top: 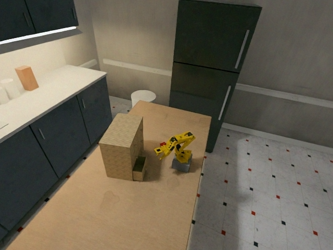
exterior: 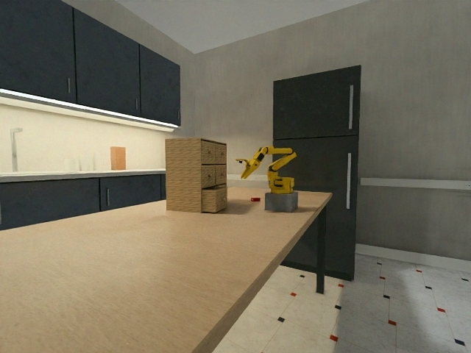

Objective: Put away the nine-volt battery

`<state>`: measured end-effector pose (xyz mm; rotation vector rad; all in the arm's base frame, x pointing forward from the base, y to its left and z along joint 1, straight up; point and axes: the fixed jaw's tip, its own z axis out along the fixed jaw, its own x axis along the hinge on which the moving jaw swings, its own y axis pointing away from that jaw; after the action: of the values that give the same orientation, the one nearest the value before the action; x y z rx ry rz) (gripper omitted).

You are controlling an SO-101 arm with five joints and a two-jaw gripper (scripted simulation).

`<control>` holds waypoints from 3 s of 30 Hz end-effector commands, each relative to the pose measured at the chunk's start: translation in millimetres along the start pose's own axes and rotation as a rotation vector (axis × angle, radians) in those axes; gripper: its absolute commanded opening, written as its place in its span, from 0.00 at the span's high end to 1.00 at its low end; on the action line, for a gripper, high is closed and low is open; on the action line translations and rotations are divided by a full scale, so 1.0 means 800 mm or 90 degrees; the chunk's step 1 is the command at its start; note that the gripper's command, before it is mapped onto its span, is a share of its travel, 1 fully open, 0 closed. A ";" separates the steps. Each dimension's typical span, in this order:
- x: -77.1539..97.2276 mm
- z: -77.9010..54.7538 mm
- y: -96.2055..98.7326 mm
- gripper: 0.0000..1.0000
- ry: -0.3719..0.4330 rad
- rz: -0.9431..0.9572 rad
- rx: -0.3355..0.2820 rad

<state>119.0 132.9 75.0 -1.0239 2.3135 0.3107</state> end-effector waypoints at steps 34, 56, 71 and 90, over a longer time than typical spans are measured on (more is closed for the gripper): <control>-0.076 0.011 -0.017 0.79 -0.096 0.031 0.022; -0.079 0.011 -0.019 0.79 -0.096 0.035 0.025; -0.080 0.011 -0.020 0.79 -0.096 0.036 0.027; -0.080 0.011 -0.020 0.79 -0.096 0.036 0.027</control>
<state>165.3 164.5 104.7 -0.9096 2.2040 0.3455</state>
